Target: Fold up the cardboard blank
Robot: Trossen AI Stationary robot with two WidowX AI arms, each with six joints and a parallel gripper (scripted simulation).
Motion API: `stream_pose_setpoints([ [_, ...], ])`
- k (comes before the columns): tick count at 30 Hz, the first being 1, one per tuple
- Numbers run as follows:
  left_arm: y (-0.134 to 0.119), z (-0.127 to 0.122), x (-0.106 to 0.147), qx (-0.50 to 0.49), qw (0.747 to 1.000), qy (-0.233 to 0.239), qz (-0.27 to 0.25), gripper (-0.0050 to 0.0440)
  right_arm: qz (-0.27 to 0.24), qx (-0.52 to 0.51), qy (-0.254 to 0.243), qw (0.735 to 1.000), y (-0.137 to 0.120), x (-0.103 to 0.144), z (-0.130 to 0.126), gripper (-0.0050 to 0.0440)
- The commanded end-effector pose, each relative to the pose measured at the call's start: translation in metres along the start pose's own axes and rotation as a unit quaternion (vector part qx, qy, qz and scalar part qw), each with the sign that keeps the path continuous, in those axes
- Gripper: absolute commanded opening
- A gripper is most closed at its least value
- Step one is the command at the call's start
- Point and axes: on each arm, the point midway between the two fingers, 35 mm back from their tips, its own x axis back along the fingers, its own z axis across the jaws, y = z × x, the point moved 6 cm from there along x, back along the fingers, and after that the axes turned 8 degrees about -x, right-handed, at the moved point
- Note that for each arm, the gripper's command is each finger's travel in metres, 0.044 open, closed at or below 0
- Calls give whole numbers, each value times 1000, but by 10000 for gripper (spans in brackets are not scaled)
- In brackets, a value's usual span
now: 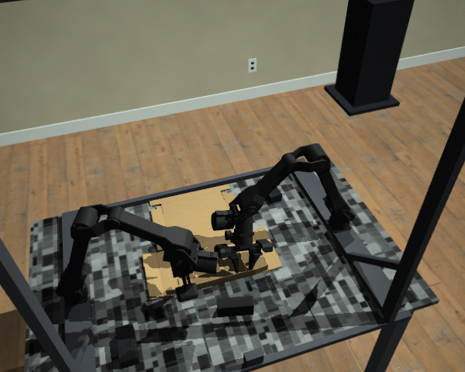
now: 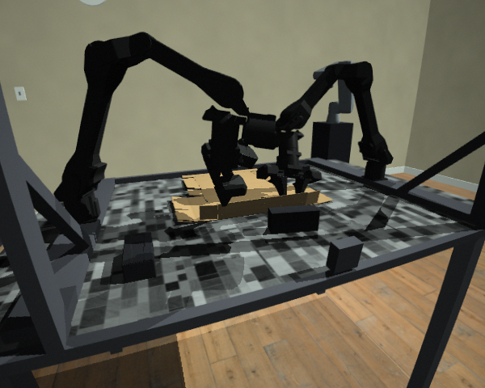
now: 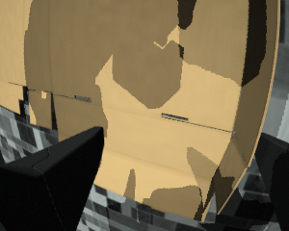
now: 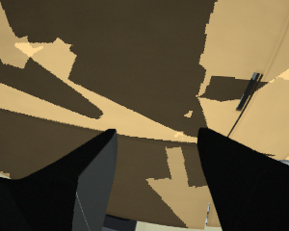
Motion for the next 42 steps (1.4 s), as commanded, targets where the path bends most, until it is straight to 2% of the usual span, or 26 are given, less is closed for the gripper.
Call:
stream_pose_setpoints([
  [1,-2,19,5,13,1000,11,-10,398,-40,-35,-75,996,33,-41,-35,203],
  [6,-2,23,5,13,1000,11,-10,398,-40,-35,-75,996,33,-41,-36,203],
  [30,2,1,16,13,1000,10,-10,398,-38,-33,-70,996,32,-40,-33,203],
  [37,8,-59,56,13,1000,8,-10,398,-22,-17,-40,999,19,-25,-17,203],
  [40,8,-62,58,13,1000,8,-10,398,-8,-6,-21,1000,9,-13,-9,203],
  [42,8,-62,58,13,1000,8,-10,350,-9,-7,-23,1000,7,-10,-7,251],
])
